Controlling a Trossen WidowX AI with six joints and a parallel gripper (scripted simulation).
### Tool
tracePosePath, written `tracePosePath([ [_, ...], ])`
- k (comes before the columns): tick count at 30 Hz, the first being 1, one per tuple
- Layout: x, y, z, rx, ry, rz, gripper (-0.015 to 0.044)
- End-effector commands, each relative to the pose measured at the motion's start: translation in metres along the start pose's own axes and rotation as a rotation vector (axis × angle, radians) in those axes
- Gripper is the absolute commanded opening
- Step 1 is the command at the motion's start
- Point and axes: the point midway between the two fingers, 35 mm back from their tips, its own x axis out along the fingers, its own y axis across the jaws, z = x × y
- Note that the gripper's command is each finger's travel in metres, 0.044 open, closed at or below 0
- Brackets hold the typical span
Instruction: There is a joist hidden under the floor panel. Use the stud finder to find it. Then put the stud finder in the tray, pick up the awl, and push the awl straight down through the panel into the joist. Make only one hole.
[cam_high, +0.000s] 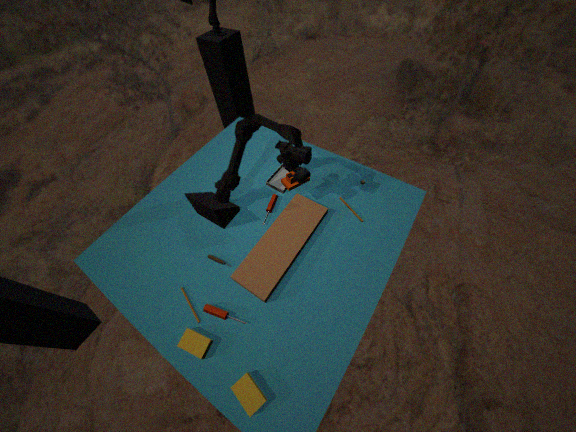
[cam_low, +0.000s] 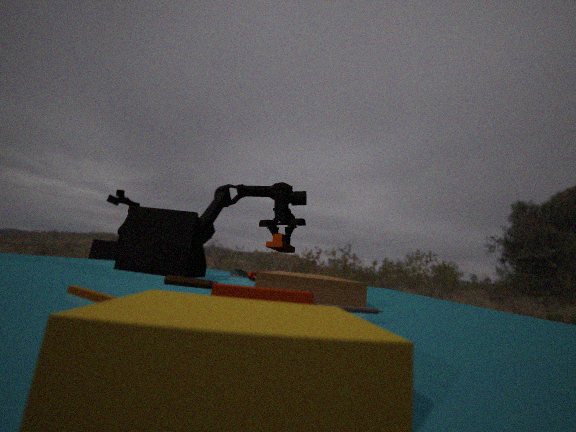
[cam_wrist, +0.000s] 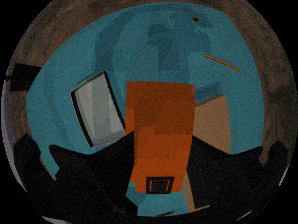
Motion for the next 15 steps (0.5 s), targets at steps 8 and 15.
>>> tracePosePath([
  [8, 0.006, 0.067, 0.012, -0.175, -0.037, 0.058, 0.0000],
  [15, 0.010, 0.109, 0.013, -0.284, -0.062, 0.103, 0.0000],
])
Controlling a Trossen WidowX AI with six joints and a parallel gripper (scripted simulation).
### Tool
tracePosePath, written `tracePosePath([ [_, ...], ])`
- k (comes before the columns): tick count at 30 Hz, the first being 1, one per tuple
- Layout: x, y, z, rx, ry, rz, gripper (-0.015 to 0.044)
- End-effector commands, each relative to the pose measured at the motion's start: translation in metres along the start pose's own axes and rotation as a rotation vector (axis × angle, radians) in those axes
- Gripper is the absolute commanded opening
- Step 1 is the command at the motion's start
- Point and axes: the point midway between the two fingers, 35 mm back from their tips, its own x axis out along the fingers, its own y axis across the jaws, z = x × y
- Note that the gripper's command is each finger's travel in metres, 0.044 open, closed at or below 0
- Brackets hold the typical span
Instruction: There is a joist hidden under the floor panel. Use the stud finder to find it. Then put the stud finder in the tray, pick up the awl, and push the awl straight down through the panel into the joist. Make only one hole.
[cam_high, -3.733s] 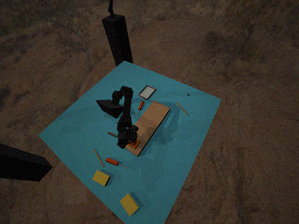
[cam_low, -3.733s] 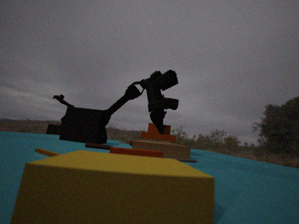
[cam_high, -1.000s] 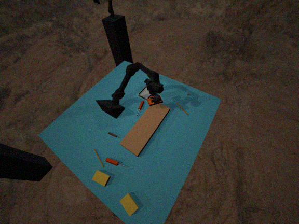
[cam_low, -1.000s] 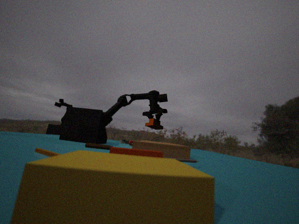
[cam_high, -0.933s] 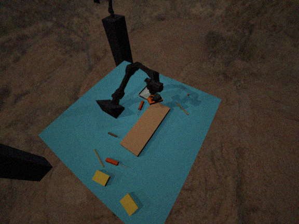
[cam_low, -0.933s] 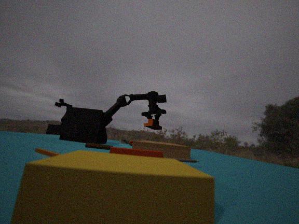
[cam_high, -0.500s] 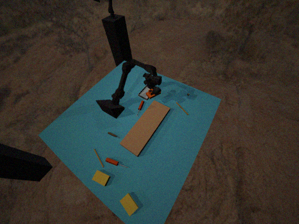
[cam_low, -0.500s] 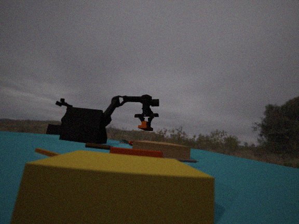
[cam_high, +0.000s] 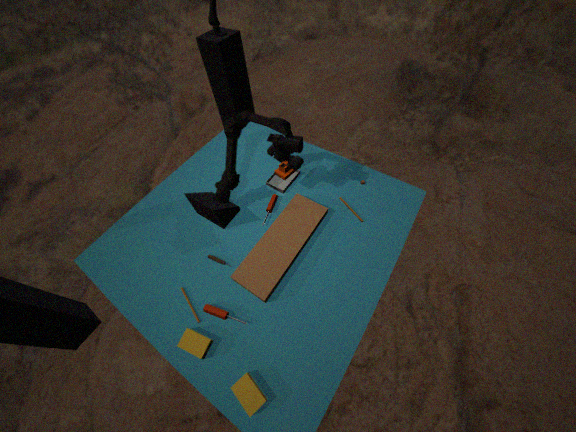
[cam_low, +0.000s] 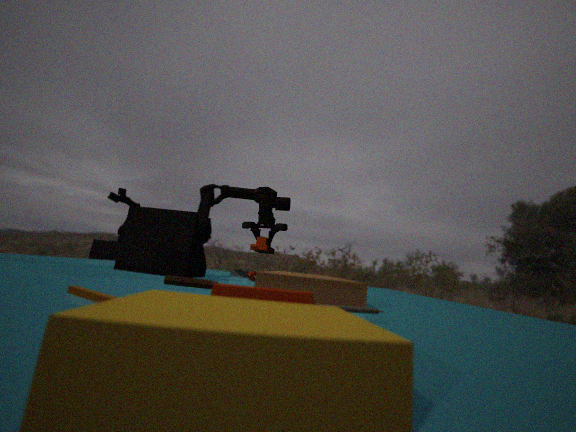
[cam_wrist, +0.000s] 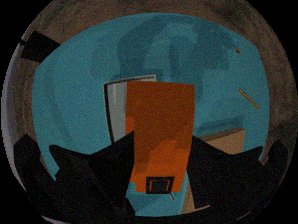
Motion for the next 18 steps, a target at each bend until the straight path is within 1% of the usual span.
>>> tracePosePath([
  [1, 0.002, 0.023, 0.005, -0.064, -0.020, 0.019, 0.0000],
  [6, 0.005, 0.048, 0.008, -0.131, -0.038, 0.047, 0.0000],
  [18, 0.015, 0.047, 0.004, -0.136, -0.029, 0.051, 0.0000],
])
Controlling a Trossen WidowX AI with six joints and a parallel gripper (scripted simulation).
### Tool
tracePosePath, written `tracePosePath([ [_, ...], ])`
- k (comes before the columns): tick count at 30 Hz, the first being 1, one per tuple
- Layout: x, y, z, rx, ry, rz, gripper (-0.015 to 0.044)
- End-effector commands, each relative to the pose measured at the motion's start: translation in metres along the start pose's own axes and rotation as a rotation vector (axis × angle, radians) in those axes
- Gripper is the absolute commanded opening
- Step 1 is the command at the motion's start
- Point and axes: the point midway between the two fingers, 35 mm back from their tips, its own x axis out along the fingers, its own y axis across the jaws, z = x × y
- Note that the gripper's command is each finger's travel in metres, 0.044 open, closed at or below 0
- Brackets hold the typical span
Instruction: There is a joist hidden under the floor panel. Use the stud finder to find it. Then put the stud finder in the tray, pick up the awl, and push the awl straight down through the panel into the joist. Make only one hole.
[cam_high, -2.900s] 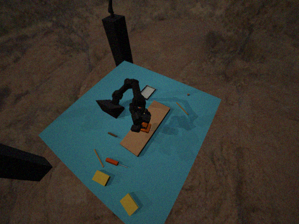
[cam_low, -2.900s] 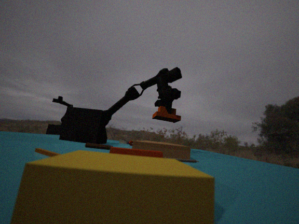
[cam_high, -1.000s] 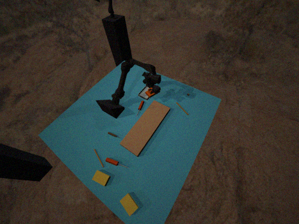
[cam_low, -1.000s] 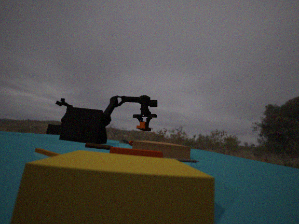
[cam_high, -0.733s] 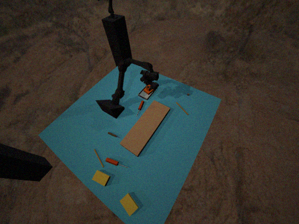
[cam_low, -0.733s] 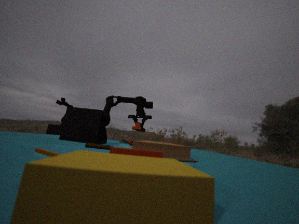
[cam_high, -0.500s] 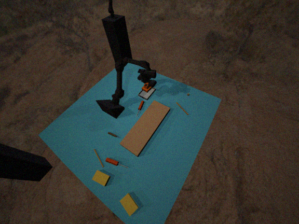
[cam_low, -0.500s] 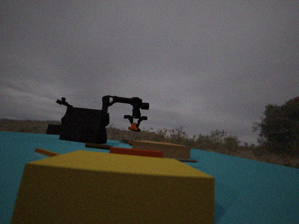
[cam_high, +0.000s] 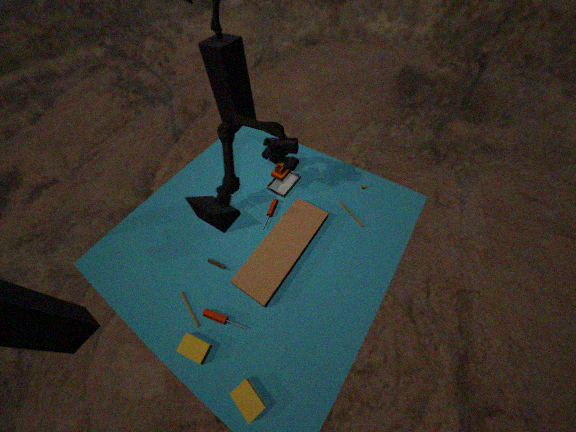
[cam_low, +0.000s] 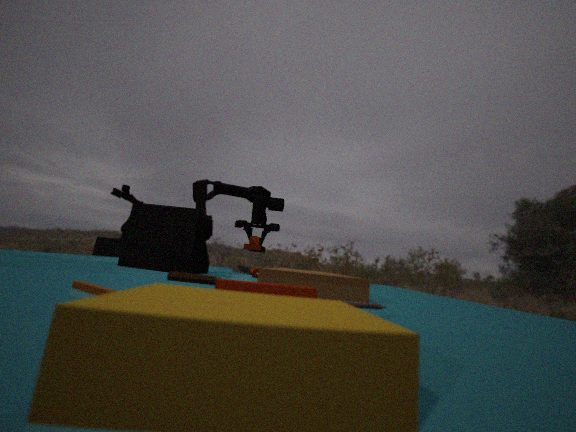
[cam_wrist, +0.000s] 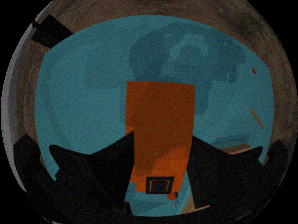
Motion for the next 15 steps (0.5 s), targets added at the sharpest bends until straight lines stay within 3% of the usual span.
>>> tracePosePath([
  [1, 0.003, 0.001, -0.001, -0.005, 0.003, -0.005, 0.0000],
  [15, 0.019, -0.001, -0.008, -0.008, 0.014, -0.002, 0.0000],
])
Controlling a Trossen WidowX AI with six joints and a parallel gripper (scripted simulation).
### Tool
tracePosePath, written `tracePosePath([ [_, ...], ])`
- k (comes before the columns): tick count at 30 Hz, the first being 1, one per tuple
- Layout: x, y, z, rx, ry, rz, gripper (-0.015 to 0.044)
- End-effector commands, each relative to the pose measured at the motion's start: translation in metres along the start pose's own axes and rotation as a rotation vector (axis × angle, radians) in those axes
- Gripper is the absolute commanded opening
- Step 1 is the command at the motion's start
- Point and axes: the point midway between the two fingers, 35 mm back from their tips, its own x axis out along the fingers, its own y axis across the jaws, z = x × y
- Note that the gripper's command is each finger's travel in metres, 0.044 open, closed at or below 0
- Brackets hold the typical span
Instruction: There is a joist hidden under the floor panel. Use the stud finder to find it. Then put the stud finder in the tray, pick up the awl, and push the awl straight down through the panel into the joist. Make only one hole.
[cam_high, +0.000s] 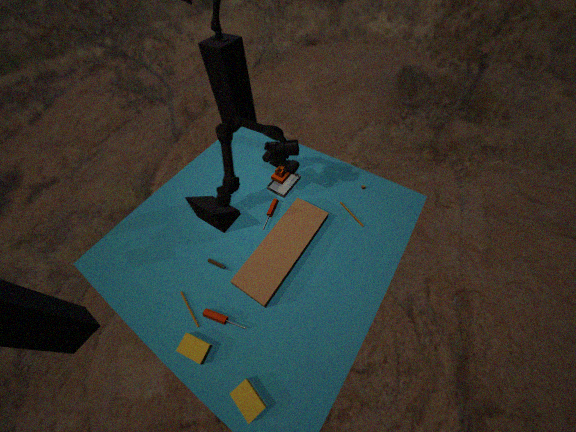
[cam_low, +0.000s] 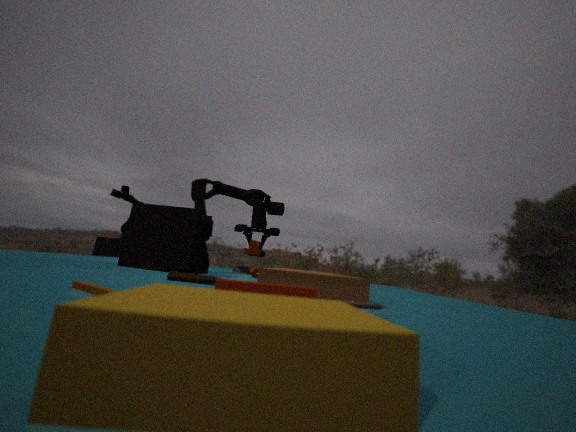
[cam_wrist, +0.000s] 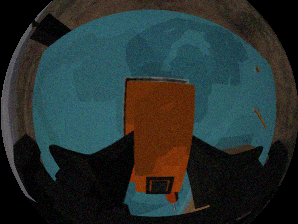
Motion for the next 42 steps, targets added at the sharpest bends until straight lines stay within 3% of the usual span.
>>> tracePosePath([
  [1, 0.003, 0.001, -0.001, -0.006, 0.001, -0.007, 0.0000],
  [42, 0.048, 0.002, -0.010, -0.005, -0.012, -0.012, 0.0000],
])
